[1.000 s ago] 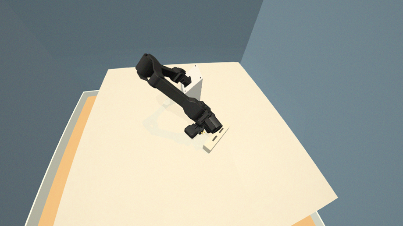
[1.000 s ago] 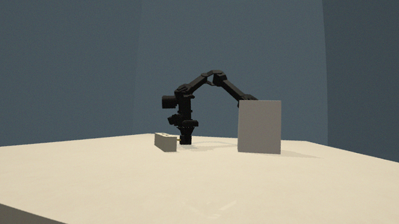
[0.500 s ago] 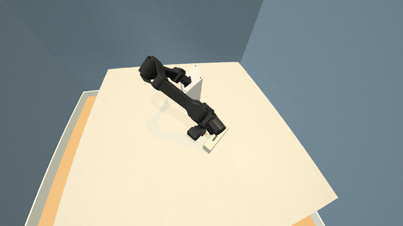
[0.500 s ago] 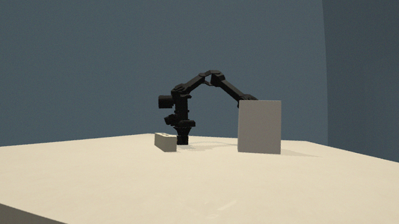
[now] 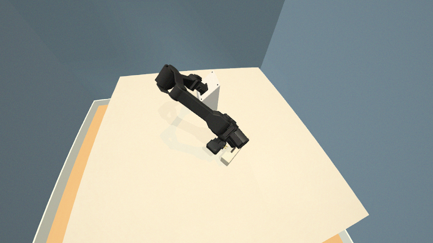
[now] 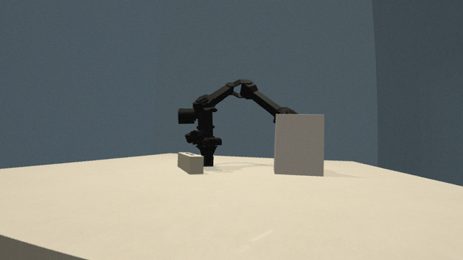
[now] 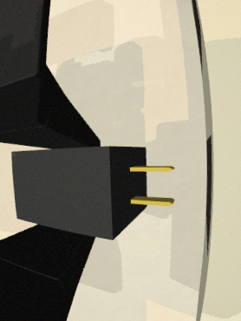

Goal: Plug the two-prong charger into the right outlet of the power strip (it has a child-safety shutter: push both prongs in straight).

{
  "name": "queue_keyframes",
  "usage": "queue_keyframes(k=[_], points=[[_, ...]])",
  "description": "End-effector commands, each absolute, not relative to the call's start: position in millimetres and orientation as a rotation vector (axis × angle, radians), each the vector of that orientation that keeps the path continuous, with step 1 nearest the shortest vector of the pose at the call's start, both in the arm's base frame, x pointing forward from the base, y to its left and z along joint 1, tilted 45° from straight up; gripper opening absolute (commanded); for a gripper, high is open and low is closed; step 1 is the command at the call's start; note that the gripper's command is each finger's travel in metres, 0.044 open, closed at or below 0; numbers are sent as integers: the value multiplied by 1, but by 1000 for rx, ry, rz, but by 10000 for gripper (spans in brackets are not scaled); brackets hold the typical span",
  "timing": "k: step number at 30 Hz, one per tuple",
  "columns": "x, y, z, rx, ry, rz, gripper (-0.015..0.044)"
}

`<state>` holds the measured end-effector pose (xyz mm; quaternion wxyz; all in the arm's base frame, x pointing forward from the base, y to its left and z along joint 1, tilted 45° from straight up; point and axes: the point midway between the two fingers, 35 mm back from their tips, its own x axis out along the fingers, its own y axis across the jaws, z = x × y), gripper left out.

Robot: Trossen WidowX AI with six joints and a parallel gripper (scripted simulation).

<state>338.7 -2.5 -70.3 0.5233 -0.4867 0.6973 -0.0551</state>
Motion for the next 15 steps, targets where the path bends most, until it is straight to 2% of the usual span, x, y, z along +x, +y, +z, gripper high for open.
queue_keyframes(k=[1,15], points=[[341,-1,-71,-1168,1672,-125,0],[342,0,-72,-1168,1672,-125,0]])
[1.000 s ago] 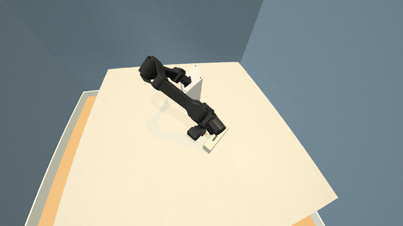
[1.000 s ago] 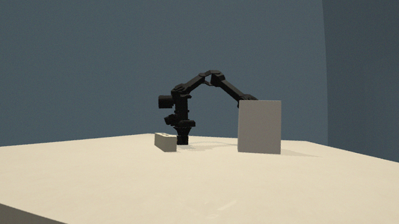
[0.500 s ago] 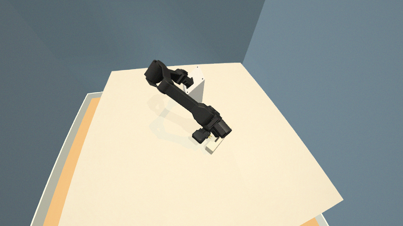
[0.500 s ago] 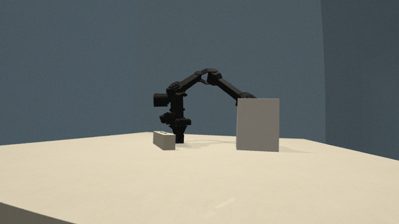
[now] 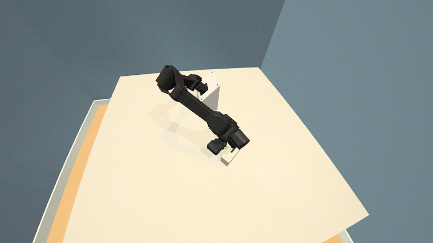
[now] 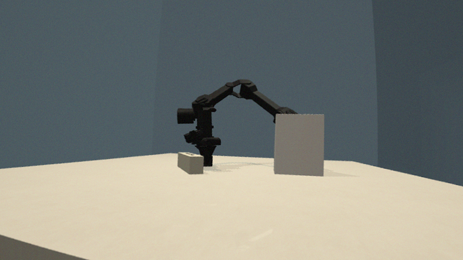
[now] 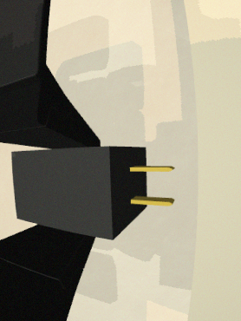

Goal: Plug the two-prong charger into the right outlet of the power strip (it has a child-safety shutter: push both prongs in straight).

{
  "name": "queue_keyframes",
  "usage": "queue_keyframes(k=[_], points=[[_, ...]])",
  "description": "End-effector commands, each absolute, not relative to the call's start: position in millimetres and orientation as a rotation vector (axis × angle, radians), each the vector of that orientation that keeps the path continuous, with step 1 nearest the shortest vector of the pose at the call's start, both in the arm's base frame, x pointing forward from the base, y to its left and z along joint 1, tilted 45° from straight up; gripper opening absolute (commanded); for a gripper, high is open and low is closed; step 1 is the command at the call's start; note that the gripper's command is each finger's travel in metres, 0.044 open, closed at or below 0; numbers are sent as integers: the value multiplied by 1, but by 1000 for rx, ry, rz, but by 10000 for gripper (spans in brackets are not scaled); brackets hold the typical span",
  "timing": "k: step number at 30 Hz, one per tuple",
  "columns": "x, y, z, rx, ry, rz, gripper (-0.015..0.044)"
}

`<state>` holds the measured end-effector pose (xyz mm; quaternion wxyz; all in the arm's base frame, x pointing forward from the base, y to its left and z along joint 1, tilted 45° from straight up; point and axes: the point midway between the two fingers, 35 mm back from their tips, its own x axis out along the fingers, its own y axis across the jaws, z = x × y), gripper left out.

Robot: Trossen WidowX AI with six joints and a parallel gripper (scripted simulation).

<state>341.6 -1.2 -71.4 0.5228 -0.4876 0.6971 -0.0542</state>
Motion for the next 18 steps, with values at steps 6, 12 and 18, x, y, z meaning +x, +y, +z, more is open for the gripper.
queue_keyframes(k=[6,12,18], points=[[343,0,-73,-1168,1672,-125,0],[345,1,-73,-1168,1672,-125,0],[346,2,-73,-1168,1672,-125,0]])
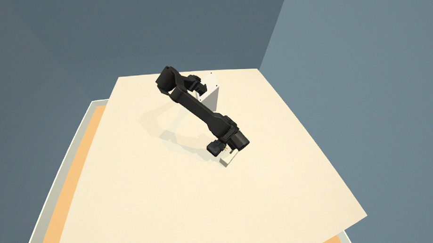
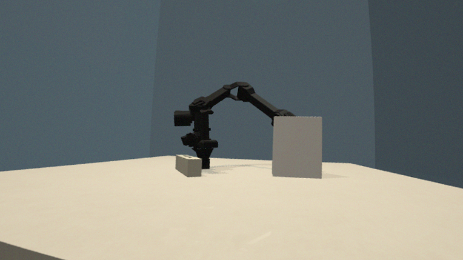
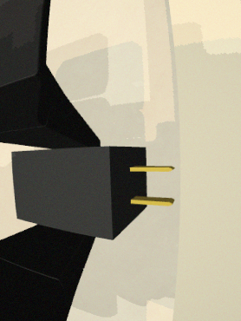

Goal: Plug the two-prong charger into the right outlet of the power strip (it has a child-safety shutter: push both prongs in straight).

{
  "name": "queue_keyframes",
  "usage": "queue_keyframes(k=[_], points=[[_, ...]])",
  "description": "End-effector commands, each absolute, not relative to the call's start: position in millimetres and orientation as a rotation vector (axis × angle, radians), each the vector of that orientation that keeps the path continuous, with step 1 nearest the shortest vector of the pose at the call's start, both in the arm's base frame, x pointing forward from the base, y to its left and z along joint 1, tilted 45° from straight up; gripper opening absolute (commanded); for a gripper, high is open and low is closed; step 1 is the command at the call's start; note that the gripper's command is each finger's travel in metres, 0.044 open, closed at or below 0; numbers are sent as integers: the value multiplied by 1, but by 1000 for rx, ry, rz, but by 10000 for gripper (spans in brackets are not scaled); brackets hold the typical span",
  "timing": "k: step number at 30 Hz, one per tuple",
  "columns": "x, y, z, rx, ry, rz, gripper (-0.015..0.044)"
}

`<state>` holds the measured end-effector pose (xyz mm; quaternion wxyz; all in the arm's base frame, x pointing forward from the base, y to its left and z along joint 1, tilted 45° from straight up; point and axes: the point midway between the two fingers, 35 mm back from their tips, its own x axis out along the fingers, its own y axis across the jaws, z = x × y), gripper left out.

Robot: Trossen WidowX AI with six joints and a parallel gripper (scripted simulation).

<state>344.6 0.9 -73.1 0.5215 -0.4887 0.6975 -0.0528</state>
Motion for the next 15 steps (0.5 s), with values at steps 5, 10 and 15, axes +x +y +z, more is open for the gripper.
queue_keyframes(k=[5,10,15], points=[[347,2,-74,-1168,1672,-125,0],[347,3,-74,-1168,1671,-125,0],[348,3,-74,-1168,1671,-125,0]])
